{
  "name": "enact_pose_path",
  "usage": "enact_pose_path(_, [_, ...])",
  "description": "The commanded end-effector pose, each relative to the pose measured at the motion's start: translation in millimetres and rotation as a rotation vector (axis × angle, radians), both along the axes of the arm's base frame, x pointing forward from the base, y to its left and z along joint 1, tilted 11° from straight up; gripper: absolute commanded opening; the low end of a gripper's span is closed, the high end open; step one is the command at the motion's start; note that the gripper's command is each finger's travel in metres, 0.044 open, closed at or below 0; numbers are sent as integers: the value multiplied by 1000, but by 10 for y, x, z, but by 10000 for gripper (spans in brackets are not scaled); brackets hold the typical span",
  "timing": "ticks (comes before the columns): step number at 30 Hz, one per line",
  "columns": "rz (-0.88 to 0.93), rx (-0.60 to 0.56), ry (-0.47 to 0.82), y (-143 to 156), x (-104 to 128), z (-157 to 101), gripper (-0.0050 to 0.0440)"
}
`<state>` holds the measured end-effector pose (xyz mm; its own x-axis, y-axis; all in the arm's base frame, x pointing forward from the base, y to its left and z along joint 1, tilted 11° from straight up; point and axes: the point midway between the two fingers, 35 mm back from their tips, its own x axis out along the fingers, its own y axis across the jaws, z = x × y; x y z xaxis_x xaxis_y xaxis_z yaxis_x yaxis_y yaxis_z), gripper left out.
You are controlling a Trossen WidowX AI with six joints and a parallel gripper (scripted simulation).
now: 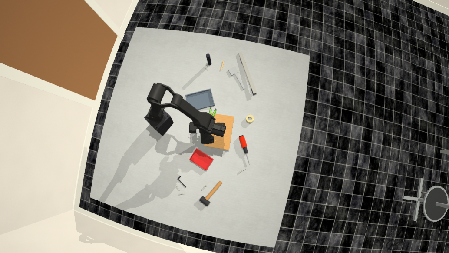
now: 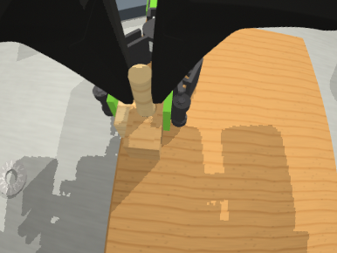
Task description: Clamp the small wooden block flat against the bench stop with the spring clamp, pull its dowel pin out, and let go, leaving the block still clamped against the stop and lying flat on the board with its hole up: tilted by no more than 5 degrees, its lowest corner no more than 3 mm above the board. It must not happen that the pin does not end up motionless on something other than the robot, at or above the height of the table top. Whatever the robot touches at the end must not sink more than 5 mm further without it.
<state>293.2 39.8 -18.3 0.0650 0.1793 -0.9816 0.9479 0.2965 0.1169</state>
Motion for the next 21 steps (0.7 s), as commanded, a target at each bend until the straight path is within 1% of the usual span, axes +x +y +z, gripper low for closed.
enact_pose_path(1, [-141, 9, 23, -4, 3, 18, 0])
enact_pose_path(7, [-335, 22, 59, -4, 3, 20, 0])
enact_pose_path(9, [-335, 22, 59, -4, 3, 20, 0])
enact_pose_path(21, [-683, 46, 122, -5, 3, 24, 0])
